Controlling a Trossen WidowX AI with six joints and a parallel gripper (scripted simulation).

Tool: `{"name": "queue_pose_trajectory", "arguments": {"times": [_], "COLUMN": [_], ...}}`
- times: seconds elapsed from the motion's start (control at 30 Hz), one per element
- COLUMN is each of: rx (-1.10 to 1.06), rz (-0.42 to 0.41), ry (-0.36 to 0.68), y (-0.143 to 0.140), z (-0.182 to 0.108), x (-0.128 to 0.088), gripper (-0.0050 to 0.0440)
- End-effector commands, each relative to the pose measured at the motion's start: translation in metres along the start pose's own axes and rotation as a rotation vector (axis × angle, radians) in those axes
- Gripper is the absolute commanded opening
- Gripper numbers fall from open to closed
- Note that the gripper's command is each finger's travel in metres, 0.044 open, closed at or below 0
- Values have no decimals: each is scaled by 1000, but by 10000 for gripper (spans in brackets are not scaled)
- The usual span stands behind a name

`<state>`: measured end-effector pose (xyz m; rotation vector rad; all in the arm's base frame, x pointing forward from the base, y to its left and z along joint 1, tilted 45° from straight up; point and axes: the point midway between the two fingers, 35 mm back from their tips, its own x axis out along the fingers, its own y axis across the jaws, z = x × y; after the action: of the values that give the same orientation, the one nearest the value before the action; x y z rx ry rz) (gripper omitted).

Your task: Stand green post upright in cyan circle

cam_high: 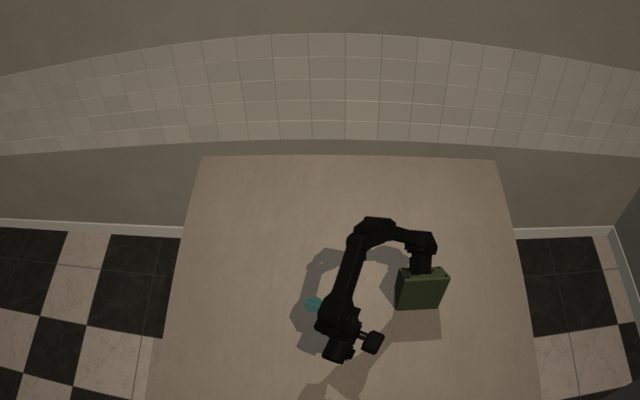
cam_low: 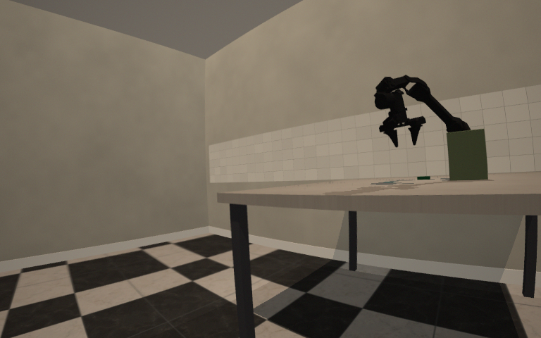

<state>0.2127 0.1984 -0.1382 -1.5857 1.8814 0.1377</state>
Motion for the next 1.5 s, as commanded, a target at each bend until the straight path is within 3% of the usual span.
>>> {"name": "queue_pose_trajectory", "arguments": {"times": [0.0,0.53,0.6,0.77,1.03,1.1,1.47], "rx": [10,10,14,72,218,218,451], "rz": [1,1,4,41,106,106,157], "ry": [-22,-22,-26,-70,-151,-151,-226], "y": [-3,-3,-8,-40,-102,-102,-162], "z": [0,0,-3,-18,-62,-62,-140], "x": [-7,-7,-7,-8,3,3,39], "gripper": [400,400,352,233,233,233,233]}}
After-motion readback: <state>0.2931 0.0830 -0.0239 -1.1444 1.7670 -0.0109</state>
